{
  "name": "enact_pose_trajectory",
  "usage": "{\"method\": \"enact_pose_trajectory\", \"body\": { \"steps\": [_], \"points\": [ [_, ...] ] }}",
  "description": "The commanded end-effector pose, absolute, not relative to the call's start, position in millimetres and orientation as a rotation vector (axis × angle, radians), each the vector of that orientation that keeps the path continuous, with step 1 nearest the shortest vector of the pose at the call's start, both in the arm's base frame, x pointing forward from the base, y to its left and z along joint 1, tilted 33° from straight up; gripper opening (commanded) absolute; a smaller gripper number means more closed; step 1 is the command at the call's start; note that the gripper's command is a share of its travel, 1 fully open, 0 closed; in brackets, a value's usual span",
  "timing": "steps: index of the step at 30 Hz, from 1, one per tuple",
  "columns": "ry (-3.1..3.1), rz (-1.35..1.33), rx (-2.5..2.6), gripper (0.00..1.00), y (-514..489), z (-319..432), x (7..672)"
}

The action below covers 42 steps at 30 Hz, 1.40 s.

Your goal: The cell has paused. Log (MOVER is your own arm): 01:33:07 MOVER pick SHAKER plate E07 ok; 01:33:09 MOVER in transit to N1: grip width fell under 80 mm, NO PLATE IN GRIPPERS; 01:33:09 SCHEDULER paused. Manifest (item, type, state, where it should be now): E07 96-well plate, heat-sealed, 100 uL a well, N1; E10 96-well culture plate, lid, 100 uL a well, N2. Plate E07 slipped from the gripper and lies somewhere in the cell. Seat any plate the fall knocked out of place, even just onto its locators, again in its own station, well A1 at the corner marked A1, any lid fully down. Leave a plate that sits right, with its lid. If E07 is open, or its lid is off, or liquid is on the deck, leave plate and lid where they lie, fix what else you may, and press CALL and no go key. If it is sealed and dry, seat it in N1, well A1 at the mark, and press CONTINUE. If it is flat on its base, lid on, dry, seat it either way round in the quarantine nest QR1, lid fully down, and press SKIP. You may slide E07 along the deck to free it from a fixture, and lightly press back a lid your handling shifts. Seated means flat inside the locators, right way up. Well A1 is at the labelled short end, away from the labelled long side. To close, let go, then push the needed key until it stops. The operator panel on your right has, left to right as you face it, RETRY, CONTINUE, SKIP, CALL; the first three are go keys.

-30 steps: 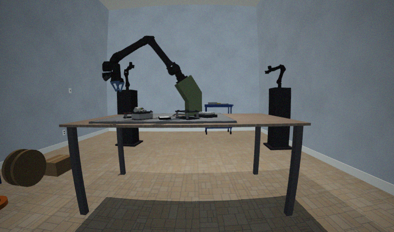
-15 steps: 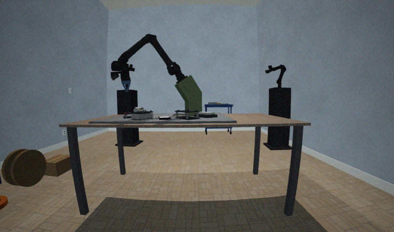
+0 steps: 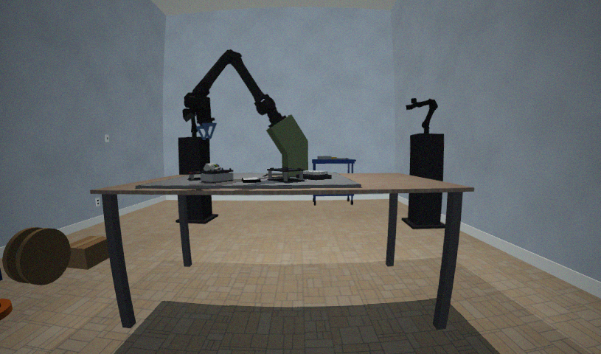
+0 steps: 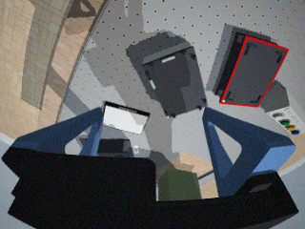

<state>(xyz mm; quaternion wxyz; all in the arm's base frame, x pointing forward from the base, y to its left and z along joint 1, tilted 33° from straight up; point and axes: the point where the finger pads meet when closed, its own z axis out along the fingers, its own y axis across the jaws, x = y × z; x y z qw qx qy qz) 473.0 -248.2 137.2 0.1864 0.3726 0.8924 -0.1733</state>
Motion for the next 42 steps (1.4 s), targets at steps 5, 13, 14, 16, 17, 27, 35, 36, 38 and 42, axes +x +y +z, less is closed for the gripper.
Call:
{"method": "enact_pose_trajectory", "body": {
  "steps": [5, 13, 14, 16, 17, 27, 35, 36, 38, 42],
  "points": [
    [2.552, -0.527, 0.818, 1.0, -217.3, 141.3, 466.4],
    [2.62, -0.577, 0.634, 1.0, -198.1, 123.9, 450.1],
    [2.634, -0.588, 0.591, 1.0, -195.0, 121.0, 447.1],
    [2.652, -0.603, 0.531, 1.0, -189.0, 115.3, 441.2],
    [2.652, -0.603, 0.532, 1.0, -185.9, 112.5, 438.2],
    [2.703, -0.65, 0.339, 1.0, -157.6, 84.6, 406.3],
    [2.725, -0.675, 0.233, 1.0, -142.3, 68.4, 385.2],
    [2.733, -0.686, 0.188, 1.0, -140.1, 65.8, 381.5],
    [2.746, -0.708, 0.097, 1.0, -135.5, 60.5, 374.0],
    [2.755, -0.722, 0.033, 1.0, -126.7, 50.1, 358.8]
  ]
}}
